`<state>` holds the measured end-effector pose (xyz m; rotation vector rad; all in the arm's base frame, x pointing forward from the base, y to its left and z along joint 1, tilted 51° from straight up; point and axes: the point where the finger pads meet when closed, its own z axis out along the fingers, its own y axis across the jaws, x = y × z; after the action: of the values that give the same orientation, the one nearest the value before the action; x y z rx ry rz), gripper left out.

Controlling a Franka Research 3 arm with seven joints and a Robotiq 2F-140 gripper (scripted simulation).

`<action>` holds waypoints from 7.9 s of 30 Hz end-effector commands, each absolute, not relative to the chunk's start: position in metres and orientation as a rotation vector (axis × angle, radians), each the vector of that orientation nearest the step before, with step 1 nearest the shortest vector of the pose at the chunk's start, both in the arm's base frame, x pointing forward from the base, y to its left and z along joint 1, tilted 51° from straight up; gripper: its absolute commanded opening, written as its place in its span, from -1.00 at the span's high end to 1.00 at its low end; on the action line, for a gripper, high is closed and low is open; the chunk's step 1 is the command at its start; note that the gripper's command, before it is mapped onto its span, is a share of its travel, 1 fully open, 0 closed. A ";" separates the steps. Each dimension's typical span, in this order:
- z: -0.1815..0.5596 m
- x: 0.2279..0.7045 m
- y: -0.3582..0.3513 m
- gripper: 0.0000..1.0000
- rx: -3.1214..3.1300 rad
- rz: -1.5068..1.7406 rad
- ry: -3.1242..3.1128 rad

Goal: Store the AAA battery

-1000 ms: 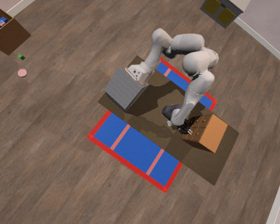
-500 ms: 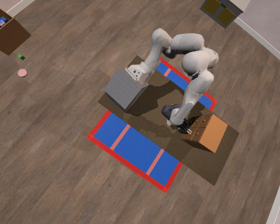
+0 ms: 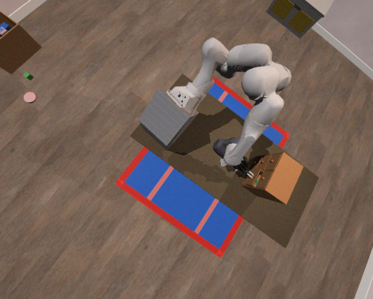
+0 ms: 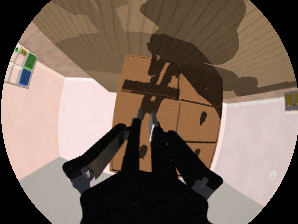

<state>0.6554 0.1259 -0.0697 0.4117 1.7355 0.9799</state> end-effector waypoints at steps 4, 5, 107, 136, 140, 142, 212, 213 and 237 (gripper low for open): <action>-0.070 0.646 0.124 0.84 0.401 0.976 1.734; -0.070 0.644 0.124 0.84 0.401 0.976 1.734; -0.077 0.545 0.102 0.60 0.401 0.976 1.734; -0.070 0.511 0.083 0.60 0.376 0.996 1.786; -0.068 0.507 0.079 0.60 0.353 1.014 1.832; -0.066 0.504 0.077 0.60 0.338 1.026 1.862; -0.021 0.421 -0.006 0.60 -0.300 1.340 2.790; -0.021 0.421 -0.006 0.60 -0.300 1.340 2.790; -0.021 0.421 -0.006 -1.00 -0.306 1.337 2.785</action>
<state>0.4206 -0.0061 -0.0210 -0.3063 2.7847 1.3371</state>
